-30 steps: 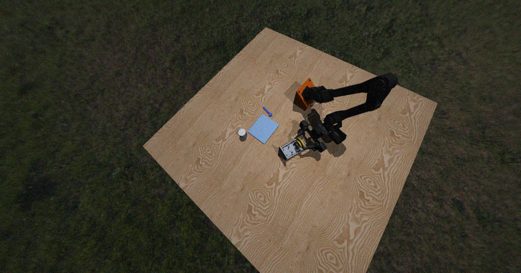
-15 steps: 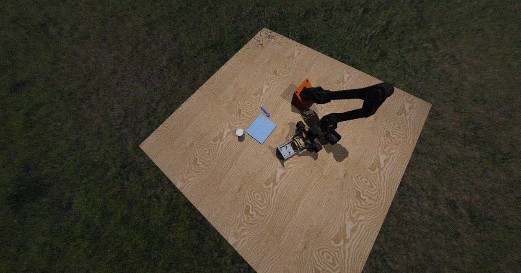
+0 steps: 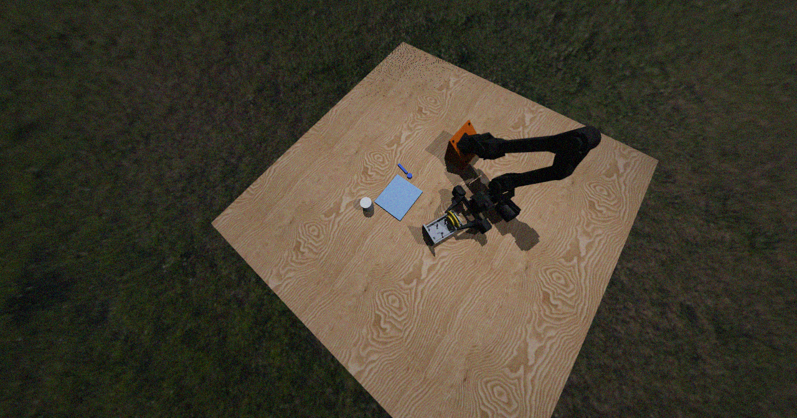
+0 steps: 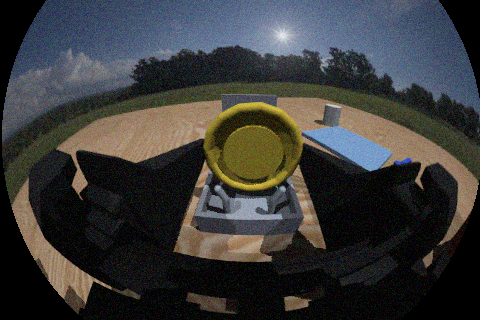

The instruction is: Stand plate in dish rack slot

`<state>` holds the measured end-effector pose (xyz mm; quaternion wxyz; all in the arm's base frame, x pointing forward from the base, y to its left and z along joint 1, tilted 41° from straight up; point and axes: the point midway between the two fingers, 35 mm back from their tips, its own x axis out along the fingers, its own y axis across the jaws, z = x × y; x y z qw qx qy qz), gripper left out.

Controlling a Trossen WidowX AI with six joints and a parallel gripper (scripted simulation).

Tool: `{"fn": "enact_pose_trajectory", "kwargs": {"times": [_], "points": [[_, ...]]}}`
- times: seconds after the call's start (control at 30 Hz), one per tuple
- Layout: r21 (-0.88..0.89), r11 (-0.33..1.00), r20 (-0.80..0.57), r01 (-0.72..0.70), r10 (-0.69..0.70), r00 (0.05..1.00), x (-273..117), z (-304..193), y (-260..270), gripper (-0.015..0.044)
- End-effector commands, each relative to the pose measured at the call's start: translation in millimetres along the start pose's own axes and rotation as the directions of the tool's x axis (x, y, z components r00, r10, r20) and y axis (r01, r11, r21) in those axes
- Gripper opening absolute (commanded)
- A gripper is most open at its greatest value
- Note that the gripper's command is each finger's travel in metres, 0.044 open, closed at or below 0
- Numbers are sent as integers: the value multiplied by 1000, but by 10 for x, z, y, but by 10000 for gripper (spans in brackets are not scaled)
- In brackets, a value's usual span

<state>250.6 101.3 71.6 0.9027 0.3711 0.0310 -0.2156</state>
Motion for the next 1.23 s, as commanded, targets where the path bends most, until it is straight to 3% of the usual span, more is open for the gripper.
{"fn": "enact_pose_trajectory", "kwargs": {"times": [0.0,0.07,0.37,0.87,1.07,1.2], "points": [[0,1000,0,0,0,1000,0,0,0,368],[0,1000,0,0,0,1000,0,0,0,400],[0,1000,-1,2,-2,1000,7,43,16,400],[-27,1000,10,4,-4,1000,36,1115,147,400],[-34,999,12,4,-4,1000,46,1164,152,400],[-137,990,-13,46,-48,999,131,1159,121,400]]}}
